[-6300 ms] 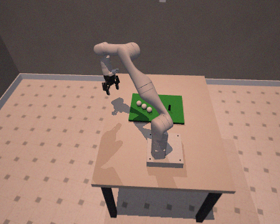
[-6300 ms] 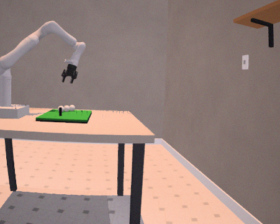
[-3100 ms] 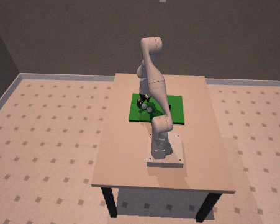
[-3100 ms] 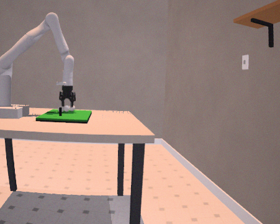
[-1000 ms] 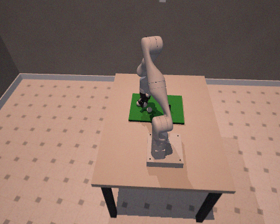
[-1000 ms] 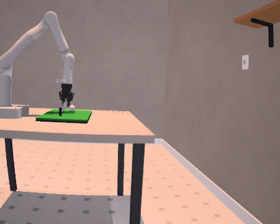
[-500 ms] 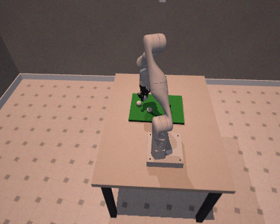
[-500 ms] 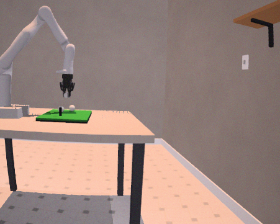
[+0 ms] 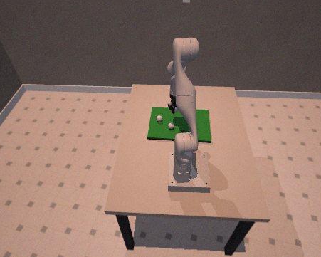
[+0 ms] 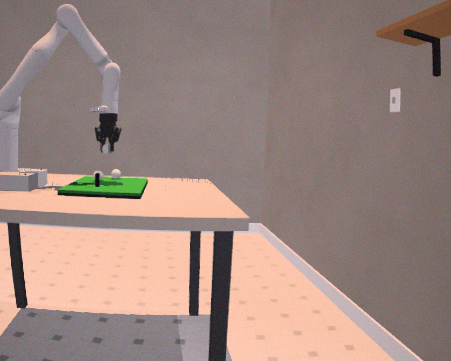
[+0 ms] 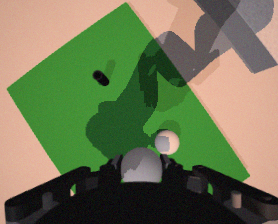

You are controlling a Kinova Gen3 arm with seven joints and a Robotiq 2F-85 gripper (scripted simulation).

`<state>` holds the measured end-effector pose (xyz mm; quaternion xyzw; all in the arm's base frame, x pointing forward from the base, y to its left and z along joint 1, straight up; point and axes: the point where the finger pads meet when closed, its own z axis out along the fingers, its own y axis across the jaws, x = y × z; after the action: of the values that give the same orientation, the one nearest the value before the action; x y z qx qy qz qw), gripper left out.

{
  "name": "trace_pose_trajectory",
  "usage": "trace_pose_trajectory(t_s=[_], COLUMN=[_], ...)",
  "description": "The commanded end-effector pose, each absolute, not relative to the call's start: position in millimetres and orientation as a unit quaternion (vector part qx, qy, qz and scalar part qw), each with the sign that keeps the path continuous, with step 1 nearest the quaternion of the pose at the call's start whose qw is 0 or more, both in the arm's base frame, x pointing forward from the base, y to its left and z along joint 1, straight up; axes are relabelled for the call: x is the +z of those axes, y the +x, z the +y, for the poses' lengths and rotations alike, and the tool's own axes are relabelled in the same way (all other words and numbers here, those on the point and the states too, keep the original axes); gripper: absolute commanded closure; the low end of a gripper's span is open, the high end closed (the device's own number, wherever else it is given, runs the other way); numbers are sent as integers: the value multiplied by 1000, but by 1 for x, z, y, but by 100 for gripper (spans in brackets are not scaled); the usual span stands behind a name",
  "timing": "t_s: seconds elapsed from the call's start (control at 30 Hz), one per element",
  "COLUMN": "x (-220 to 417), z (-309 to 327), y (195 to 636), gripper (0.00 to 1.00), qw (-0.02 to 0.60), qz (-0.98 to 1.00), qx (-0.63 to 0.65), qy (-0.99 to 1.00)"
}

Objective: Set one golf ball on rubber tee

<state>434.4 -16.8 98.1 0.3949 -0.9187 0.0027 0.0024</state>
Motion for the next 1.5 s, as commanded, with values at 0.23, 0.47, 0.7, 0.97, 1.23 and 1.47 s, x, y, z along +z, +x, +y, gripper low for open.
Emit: trace_pose_trajectory(t_s=[0.23,0.47,0.7,0.97,1.23,1.47], x=[134,135,114,66,49,47], z=[-143,-150,-149,-149,-149,-149], y=[404,401,402,402,401,402], gripper=[100,100,100,100,100,100], qw=[0,0,0,-1,-1,-1], qz=[-924,-927,-927,-927,-927,-927], qx=[2,2,2,1,1,1], qy=[382,375,375,375,375,375])
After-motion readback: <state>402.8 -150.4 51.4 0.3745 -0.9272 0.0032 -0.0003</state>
